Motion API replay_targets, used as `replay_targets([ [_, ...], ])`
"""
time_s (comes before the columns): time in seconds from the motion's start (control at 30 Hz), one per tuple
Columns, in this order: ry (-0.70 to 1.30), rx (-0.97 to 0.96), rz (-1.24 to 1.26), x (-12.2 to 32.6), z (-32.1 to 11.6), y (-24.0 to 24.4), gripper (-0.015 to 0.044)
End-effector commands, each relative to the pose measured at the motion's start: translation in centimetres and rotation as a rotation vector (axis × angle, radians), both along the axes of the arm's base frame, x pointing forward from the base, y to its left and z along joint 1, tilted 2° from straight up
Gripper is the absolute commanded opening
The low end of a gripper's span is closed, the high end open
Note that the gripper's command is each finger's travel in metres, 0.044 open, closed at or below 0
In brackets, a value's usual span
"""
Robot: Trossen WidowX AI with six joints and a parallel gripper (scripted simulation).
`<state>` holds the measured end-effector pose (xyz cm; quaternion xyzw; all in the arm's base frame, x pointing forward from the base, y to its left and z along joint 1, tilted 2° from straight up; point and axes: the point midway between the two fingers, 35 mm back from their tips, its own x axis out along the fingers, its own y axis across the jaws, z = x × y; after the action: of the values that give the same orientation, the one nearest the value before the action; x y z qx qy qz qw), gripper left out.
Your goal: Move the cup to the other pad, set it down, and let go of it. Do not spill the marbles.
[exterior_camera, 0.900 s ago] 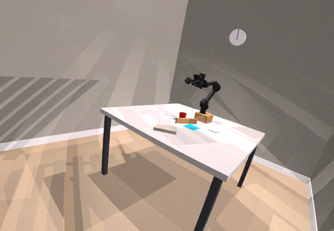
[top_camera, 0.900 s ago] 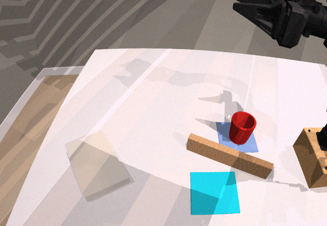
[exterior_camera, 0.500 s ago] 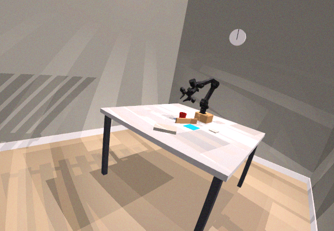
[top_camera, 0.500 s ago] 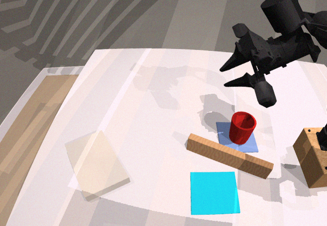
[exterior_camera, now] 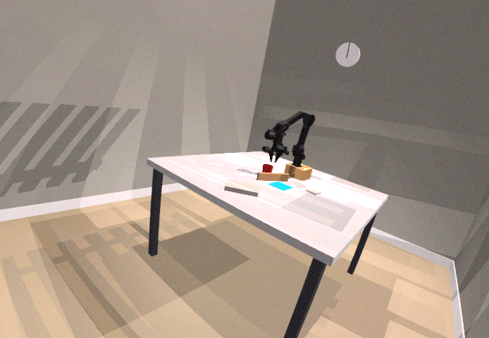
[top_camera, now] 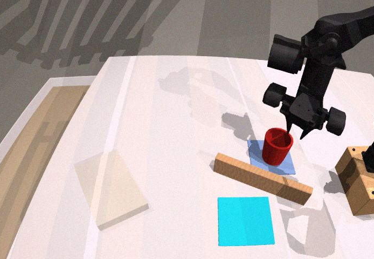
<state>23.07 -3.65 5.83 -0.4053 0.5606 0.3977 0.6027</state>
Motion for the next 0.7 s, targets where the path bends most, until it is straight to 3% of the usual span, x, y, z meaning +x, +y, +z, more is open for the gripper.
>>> replay_targets([
  [0.0, 0.010, 0.006, 0.017, -0.1, 0.1, 0.0, 0.0148],
  [0.67, 0.010, 0.006, 0.017, 0.4, -2.9, 0.1, 0.0148],
])
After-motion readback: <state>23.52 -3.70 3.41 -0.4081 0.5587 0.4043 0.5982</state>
